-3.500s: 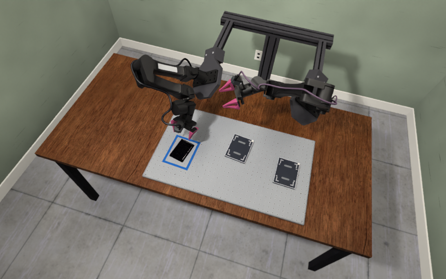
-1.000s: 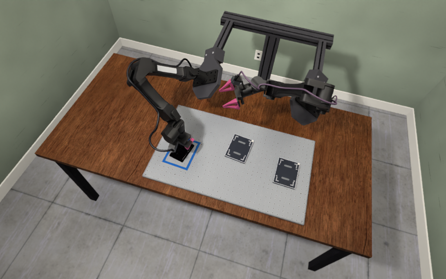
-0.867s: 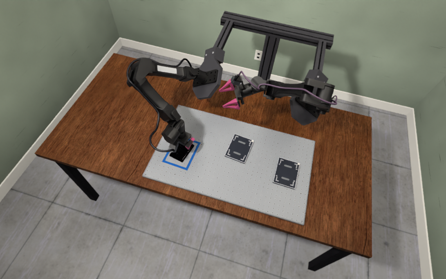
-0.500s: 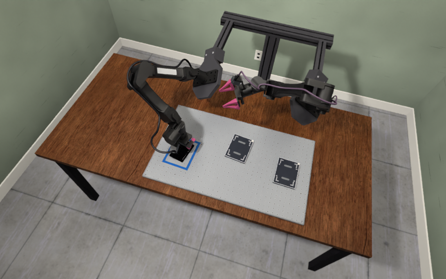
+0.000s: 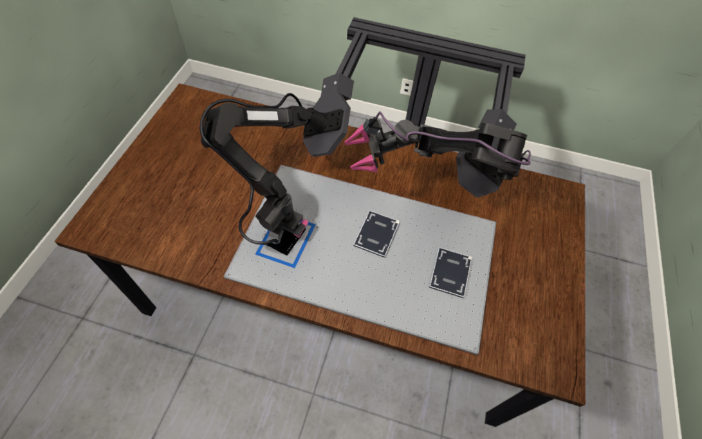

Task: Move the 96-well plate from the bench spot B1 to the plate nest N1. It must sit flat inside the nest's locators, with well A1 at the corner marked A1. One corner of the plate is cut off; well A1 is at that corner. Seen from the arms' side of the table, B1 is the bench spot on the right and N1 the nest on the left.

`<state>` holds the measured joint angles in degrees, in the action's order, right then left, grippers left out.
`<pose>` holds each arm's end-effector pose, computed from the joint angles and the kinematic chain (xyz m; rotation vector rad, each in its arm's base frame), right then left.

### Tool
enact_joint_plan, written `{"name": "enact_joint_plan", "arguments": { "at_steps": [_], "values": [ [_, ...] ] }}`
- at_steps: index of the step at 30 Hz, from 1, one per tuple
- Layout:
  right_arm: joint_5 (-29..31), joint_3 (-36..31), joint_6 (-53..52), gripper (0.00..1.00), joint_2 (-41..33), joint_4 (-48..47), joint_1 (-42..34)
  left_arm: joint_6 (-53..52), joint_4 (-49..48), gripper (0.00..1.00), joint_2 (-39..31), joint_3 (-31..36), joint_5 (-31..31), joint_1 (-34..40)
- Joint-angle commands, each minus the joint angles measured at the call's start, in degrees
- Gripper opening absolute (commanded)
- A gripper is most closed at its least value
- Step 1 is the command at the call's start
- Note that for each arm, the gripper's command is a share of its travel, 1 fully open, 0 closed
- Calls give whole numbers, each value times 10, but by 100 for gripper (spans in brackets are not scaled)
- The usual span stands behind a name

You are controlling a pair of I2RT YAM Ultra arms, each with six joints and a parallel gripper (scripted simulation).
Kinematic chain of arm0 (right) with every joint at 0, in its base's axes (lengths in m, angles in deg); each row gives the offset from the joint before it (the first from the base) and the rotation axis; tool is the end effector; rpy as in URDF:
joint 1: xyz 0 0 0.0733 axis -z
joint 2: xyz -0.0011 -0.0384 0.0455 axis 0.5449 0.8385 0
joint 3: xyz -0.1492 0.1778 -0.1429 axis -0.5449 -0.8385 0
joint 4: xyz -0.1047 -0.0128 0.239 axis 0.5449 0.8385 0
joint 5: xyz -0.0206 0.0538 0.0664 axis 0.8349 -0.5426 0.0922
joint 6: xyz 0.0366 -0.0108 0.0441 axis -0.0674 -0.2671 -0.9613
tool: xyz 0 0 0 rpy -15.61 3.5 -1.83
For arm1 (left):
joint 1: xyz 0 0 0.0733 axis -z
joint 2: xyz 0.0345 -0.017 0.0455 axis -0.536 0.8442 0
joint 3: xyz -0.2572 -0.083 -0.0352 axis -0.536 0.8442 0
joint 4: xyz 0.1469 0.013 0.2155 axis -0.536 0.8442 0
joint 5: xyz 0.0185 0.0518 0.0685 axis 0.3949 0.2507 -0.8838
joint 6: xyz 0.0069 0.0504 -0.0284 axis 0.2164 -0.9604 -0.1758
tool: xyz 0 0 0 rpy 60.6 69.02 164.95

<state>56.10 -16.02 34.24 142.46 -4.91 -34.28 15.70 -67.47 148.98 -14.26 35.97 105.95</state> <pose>0.3258 -0.0193 0.0877 0.1929 2.4541 -0.9187 0.1268 -0.3471 -0.0283 1.4761 1.5554 0.1812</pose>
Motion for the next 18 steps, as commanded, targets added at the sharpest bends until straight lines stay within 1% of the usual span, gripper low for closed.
{"name": "enact_joint_plan", "arguments": {
  "at_steps": [1,11,18],
  "values": [
    [-10,20,16,100,9,-27,3,6,3,100,-9,-2,9,7],
    [-18,27,31,100,32,-53,17,6,3,100,-9,-2,9,7],
    [-19,27,31,100,29,-53,13,6,3,100,-9,-2,9,7]
  ]
}}
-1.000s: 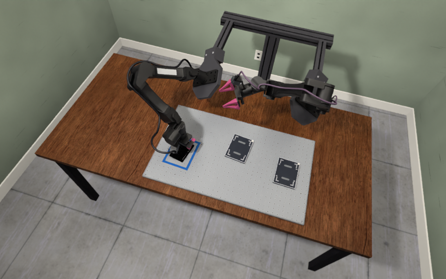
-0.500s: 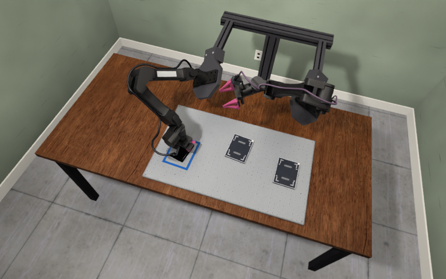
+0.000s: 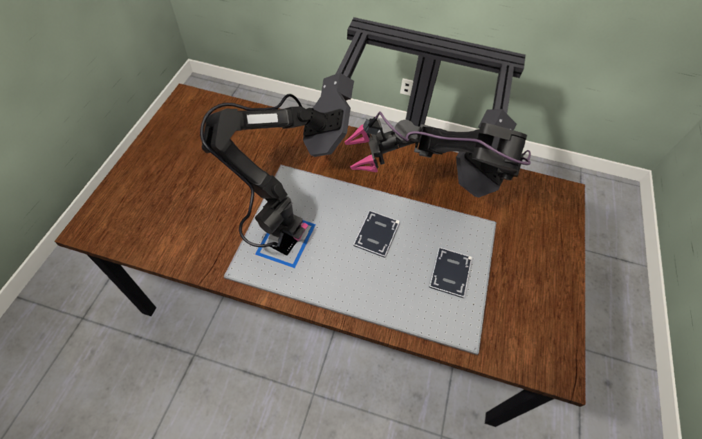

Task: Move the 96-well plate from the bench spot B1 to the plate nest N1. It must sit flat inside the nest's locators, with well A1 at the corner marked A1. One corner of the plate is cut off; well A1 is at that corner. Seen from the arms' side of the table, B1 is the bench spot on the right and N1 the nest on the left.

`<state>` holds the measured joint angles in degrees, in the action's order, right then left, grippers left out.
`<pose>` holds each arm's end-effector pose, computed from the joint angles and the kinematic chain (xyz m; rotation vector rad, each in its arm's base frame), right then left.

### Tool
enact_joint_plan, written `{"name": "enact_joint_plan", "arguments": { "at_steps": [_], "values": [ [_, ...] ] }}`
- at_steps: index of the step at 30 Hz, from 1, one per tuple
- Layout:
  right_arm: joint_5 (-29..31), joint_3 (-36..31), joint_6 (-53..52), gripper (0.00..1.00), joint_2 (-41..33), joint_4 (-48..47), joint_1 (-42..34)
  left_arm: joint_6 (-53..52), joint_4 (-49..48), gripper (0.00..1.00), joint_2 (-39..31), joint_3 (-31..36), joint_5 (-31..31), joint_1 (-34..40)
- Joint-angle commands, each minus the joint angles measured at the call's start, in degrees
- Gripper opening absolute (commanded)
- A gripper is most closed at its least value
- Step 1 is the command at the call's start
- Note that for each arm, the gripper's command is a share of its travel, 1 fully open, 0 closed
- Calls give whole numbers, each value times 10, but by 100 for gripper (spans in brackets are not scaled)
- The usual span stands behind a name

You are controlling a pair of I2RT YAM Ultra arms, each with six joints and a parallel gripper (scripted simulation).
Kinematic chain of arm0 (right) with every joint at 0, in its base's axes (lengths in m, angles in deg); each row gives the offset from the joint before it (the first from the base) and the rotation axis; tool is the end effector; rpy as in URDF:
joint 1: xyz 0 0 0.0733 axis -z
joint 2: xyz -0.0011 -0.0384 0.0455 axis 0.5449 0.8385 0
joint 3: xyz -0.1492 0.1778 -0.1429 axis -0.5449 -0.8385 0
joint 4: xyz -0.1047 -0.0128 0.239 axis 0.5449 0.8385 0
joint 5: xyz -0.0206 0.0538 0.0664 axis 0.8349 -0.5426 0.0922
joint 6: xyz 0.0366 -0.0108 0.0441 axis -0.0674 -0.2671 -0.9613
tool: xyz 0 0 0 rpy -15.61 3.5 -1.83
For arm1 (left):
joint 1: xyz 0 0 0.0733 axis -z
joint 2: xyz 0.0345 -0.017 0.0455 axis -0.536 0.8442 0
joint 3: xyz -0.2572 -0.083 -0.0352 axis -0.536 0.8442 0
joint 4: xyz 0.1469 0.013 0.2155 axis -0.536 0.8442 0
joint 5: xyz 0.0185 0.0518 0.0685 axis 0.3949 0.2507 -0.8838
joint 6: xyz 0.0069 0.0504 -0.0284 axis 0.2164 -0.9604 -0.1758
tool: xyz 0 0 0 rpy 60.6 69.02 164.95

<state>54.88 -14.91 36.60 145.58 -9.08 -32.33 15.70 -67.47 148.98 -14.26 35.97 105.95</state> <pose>0.3350 -0.0298 0.0785 0.1930 2.4440 -0.9125 0.1268 -0.3471 -0.0283 1.4761 1.5554 0.1812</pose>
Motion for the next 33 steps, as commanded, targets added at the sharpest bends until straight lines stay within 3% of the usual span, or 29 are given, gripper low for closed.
{"name": "enact_joint_plan", "arguments": {
  "at_steps": [1,4,8,21,22,23,33],
  "values": [
    [-7,16,7,100,-2,-12,-6,6,3,100,-9,-2,9,7],
    [-6,16,7,100,-2,-12,-6,6,3,100,-9,-2,9,7],
    [-7,8,8,91,-2,-13,-6,6,3,100,-9,-2,9,7],
    [-7,1,9,79,-10,-20,-4,6,3,100,-9,-2,9,7],
    [-7,-6,9,67,-10,-22,-4,6,3,100,-9,-2,9,7],
    [-7,-9,10,79,-10,-23,-4,6,3,100,-9,-2,9,7],
    [31,-33,-53,79,-93,83,-61,6,3,100,-9,-2,9,7]
  ]
}}
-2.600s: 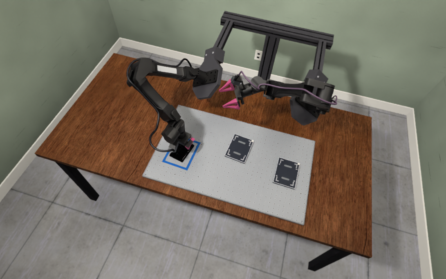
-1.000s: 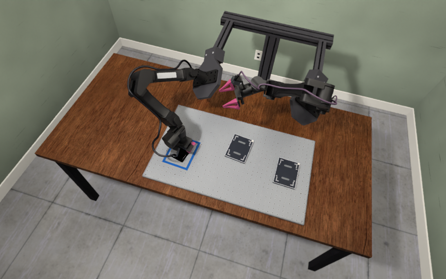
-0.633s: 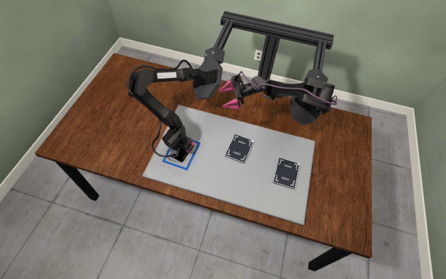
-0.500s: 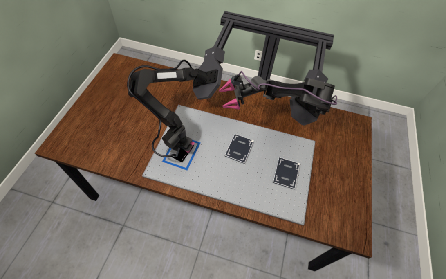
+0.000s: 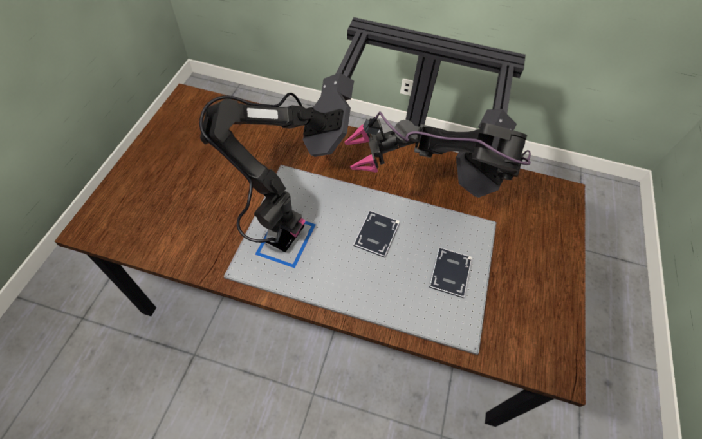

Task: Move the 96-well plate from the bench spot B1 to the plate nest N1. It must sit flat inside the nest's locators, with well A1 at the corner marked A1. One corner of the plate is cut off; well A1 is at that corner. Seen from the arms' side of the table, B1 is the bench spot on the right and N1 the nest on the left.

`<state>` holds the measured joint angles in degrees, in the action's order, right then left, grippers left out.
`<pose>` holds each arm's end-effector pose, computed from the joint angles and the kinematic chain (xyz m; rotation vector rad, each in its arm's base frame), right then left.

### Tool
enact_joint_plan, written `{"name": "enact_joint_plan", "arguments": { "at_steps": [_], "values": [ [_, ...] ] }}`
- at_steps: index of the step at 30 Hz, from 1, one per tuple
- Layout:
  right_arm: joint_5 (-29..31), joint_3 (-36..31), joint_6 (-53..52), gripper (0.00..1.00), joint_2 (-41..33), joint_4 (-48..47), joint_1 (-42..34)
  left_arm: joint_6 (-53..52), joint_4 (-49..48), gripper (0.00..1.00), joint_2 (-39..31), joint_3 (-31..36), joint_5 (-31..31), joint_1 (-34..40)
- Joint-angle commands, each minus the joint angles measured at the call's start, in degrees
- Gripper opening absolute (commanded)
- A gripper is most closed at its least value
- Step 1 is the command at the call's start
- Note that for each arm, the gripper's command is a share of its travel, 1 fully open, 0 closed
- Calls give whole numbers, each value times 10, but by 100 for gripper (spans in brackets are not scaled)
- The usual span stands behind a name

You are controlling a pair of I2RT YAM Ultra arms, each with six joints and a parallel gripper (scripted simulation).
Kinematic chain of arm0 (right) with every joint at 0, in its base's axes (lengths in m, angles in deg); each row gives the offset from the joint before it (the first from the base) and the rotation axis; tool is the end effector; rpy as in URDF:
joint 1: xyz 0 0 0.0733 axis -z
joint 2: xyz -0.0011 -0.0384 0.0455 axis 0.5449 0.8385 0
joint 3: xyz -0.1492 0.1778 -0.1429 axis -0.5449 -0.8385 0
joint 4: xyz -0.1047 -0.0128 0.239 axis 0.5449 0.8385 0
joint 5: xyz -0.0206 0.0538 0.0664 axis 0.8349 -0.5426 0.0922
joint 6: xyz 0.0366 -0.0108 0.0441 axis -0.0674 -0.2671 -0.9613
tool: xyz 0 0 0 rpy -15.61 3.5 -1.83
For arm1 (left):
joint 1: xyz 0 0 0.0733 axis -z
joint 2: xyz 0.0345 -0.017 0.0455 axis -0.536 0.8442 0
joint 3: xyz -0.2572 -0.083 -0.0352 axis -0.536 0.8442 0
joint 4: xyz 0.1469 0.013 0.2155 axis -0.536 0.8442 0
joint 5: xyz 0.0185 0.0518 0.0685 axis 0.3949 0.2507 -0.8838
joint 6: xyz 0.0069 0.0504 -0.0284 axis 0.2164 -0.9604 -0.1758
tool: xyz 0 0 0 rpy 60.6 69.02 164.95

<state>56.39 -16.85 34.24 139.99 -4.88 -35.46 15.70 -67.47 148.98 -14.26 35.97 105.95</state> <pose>0.3231 -0.0129 0.0977 0.1813 2.4244 -0.9064 0.1268 -0.3471 -0.0283 1.4761 1.5554 0.1812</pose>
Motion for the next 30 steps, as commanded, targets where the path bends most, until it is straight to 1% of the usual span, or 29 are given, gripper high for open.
{"name": "enact_joint_plan", "arguments": {
  "at_steps": [1,5,8,10,12,19,21,22,30],
  "values": [
    [18,-13,-34,79,-43,50,-33,6,3,100,-9,-2,9,7],
    [21,-11,-41,79,-48,64,-38,6,3,100,-9,-2,9,7],
    [21,-10,-43,79,-48,66,-38,-11,30,100,-19,6,27,5],
    [21,-10,-43,79,-48,68,-38,-30,59,100,-36,15,48,-8],
    [20,-10,-44,79,-48,68,-38,-59,99,100,-68,32,78,-27],
    [19,-10,-44,79,-48,64,-38,-166,256,100,-253,114,193,-136],
    [19,-10,-44,79,-48,64,-38,-166,256,100,-253,114,193,-136],
    [19,-10,-44,79,-48,64,-38,-185,309,100,-299,115,217,-158],
    [19,-10,-44,79,-48,64,-38,-276,486,100,-531,192,328,-281]
  ]
}}
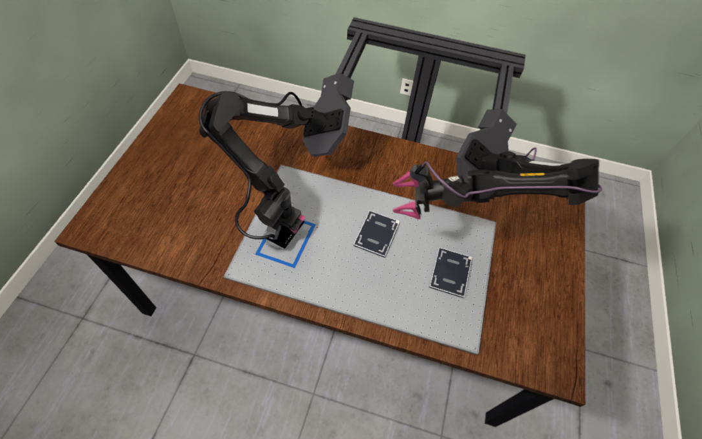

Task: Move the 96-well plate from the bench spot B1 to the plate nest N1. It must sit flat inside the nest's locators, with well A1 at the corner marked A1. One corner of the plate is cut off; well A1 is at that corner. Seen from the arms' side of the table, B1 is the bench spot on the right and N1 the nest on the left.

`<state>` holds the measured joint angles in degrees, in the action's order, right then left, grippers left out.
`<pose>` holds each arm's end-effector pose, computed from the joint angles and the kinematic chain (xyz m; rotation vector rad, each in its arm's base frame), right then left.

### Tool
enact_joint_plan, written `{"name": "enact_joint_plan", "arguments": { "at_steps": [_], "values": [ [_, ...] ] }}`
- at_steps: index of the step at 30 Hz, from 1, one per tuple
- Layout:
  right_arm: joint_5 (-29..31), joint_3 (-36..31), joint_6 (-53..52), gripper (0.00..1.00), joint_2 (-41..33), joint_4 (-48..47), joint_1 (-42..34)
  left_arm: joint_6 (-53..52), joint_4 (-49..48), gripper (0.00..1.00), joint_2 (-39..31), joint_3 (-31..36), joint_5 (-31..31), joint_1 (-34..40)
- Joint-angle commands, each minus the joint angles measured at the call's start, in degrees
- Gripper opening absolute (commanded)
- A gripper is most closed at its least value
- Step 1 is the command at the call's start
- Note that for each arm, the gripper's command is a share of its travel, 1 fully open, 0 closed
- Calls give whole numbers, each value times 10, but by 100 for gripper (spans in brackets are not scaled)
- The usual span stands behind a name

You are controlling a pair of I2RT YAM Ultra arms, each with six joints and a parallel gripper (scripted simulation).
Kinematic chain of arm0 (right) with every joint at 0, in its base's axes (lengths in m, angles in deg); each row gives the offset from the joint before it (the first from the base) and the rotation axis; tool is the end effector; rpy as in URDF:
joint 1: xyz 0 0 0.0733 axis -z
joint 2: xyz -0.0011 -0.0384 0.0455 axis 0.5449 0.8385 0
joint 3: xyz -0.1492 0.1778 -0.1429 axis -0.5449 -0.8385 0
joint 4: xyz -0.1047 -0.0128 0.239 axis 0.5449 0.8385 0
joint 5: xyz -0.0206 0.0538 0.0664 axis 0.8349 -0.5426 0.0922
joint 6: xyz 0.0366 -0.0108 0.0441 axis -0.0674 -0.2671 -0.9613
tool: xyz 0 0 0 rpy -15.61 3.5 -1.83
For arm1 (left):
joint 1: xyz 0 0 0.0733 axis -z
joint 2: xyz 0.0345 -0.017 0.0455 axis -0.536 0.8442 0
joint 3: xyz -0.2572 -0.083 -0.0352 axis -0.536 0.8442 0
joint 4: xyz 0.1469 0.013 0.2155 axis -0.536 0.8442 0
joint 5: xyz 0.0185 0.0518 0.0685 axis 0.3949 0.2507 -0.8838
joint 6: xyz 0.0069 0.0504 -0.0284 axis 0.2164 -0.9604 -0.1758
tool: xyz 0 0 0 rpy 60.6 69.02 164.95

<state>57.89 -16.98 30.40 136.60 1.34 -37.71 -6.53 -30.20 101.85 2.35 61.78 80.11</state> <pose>0.3140 -0.0018 0.1097 0.2004 2.4345 -0.9116 0.2017 -0.2135 0.1213 1.7699 1.5839 0.1562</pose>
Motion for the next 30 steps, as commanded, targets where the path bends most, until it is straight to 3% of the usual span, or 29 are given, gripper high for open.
{"name": "enact_joint_plan", "arguments": {
  "at_steps": [1,6,8,10,15,18,23,25,30],
  "values": [
    [1,-2,-2,79,-10,0,-13,-64,135,100,-90,35,83,-39],
    [1,-2,-2,79,-10,0,-13,-117,256,100,-232,72,152,-116],
    [1,-2,-2,79,-10,0,-13,-117,256,100,-232,72,152,-116],
    [8,-2,-14,79,-9,-11,-17,-151,330,100,-297,73,187,-153],
    [37,-27,-108,79,32,-52,-53,-196,419,100,-389,96,237,-210],
    [57,-43,-189,79,94,-71,-109,-217,460,100,-436,104,256,-235],
    [74,-10,-306,79,216,-67,-206,-240,509,100,-489,107,272,-264],
    [74,-10,-306,79,216,-67,-206,-240,509,100,-489,107,272,-264],
    [74,66,-420,79,372,-21,-297,-251,524,100,-514,108,277,-279]
  ]
}}
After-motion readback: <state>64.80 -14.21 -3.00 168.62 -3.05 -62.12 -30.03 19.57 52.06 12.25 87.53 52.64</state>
